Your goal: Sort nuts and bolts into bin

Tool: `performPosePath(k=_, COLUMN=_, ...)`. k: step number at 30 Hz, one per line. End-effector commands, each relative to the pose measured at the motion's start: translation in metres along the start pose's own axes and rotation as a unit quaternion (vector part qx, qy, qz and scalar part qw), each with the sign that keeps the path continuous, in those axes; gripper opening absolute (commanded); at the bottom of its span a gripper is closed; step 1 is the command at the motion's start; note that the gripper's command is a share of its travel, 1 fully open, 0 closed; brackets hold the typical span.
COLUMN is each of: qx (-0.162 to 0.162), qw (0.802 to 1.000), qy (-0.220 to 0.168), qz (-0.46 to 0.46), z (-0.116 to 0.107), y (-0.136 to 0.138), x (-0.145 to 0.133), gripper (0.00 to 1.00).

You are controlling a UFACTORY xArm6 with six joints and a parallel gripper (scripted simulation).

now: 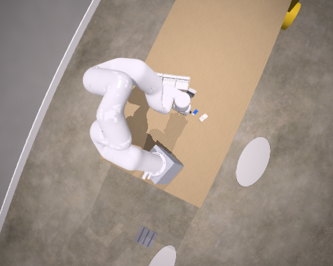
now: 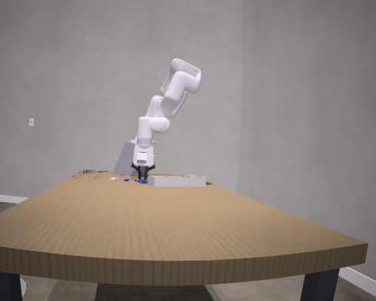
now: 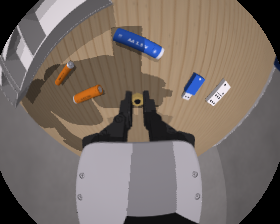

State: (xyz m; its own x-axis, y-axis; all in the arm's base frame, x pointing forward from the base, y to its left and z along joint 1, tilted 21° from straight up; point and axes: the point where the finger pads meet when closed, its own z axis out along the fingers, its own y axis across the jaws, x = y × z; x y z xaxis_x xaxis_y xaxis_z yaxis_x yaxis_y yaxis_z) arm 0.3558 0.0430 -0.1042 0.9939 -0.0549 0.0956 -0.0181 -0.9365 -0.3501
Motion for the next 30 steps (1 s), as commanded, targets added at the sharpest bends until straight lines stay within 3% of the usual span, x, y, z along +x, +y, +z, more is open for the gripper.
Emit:
performPosePath(k=1, qx=0.0, qw=1.0, qy=0.001, qz=0.0, z=-0.001, y=0.0, x=0.001, gripper=0.0)
performPosePath(k=25, qx=0.0, qw=1.0, qy=0.001, qz=0.0, z=-0.001, y=0.0, x=0.001, gripper=0.0)
performPosePath(k=30, qx=0.0, qw=1.0, qy=0.001, qz=0.0, z=-0.017, y=0.0, x=0.001, gripper=0.0)
